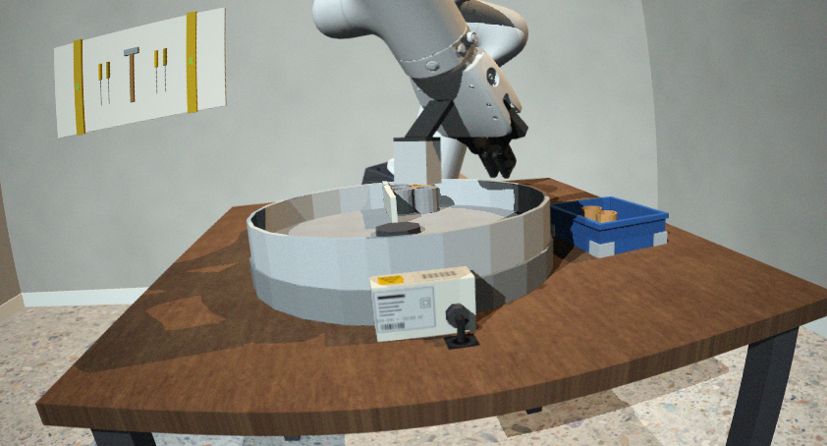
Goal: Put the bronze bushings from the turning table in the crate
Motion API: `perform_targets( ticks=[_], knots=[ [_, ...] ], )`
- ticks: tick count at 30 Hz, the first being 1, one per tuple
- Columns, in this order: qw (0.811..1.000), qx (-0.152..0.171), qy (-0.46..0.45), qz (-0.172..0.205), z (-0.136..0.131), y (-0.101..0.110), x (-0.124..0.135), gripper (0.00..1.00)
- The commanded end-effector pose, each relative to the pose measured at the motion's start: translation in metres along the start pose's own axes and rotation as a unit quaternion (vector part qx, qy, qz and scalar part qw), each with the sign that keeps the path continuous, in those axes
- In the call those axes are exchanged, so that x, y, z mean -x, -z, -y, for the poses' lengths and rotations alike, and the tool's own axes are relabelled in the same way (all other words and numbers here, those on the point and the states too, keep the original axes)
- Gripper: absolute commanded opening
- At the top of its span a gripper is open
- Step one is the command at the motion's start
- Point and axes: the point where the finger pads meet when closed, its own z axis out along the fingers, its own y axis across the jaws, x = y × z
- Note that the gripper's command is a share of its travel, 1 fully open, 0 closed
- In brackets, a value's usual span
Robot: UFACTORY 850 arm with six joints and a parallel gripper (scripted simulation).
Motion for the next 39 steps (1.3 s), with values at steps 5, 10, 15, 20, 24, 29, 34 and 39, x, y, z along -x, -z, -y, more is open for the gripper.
perform_targets(
  ticks=[5, 10, 15, 20, 24, 29, 34, 39],
  knots=[
    [1.000, 0.000, 0.000, -0.001, 0.000, 0.001, 0.000, 0.10],
    [1.000, 0.000, 0.000, -0.001, 0.000, 0.001, 0.000, 0.10],
    [1.000, 0.000, 0.000, -0.001, 0.000, 0.001, 0.000, 0.10],
    [1.000, -0.002, -0.002, -0.001, -0.005, -0.002, 0.003, 0.10],
    [1.000, -0.008, -0.009, -0.001, -0.025, -0.012, 0.013, 0.10],
    [1.000, -0.018, -0.021, 0.000, -0.058, -0.027, 0.030, 0.10],
    [0.999, -0.024, -0.028, 0.000, -0.076, -0.036, 0.039, 0.10],
    [0.999, -0.035, -0.042, 0.000, -0.113, -0.053, 0.057, 0.10]
  ],
)
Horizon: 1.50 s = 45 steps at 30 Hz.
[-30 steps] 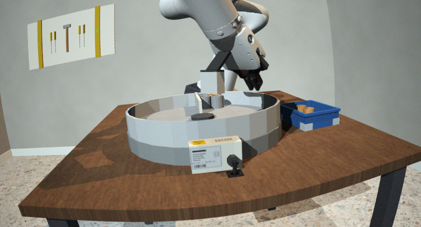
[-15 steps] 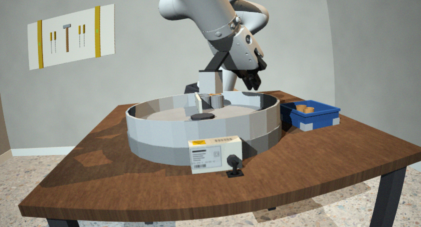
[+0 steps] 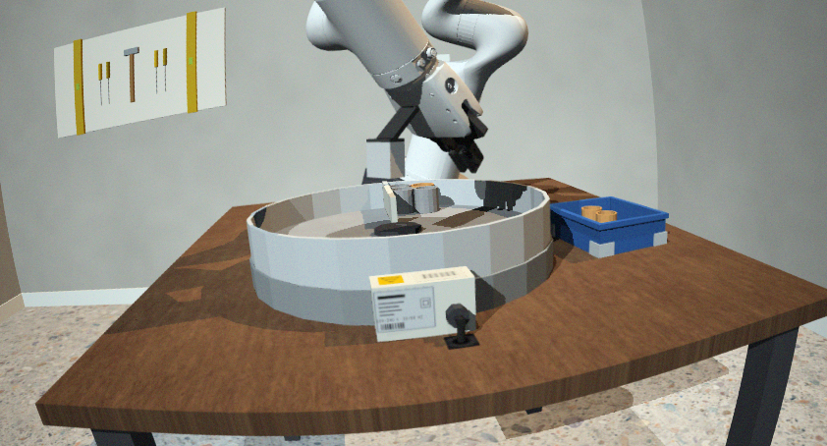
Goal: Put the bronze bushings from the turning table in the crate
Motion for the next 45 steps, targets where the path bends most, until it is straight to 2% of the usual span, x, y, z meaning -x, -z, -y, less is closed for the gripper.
perform_targets(
  ticks=[1, 10, 12, 14, 17, 45],
  knots=[
    [1.000, -0.012, -0.011, -0.003, -0.036, -0.012, 0.014, 0.10],
    [0.999, -0.029, -0.031, -0.004, -0.094, -0.033, 0.035, 0.10],
    [0.999, -0.029, -0.031, -0.004, -0.094, -0.033, 0.035, 0.10],
    [0.999, -0.034, -0.037, -0.004, -0.111, -0.040, 0.042, 0.10],
    [0.998, -0.038, -0.041, -0.004, -0.124, -0.046, 0.047, 0.10],
    [0.998, -0.039, -0.042, -0.004, -0.127, -0.047, 0.048, 0.10]
  ],
)
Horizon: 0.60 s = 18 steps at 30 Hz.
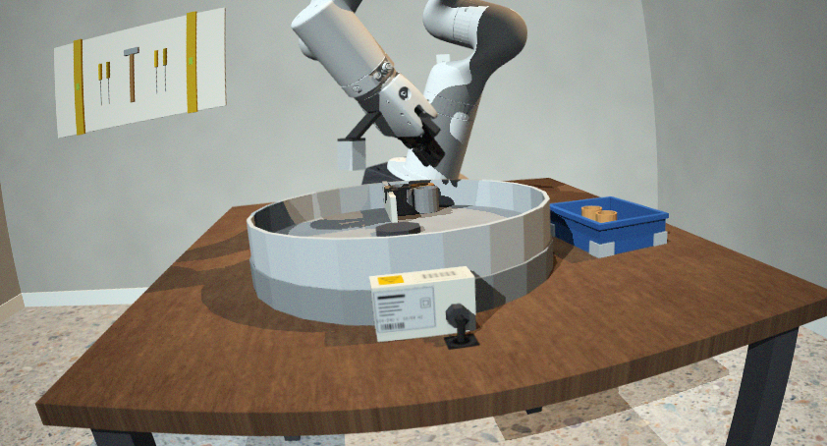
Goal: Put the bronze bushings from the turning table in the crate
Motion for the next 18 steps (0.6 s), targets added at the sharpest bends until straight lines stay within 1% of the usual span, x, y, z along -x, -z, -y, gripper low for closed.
perform_targets(
  ticks=[1, 7, 13, 18],
  knots=[
    [1.000, 0.000, 0.000, -0.001, 0.000, 0.001, 0.000, 0.10],
    [1.000, 0.000, 0.000, -0.001, 0.000, 0.000, 0.000, 0.10],
    [1.000, 0.000, 0.000, -0.001, 0.000, -0.016, -0.014, 0.10],
    [1.000, 0.000, 0.000, -0.001, 0.000, -0.017, -0.015, 0.10]
  ],
)
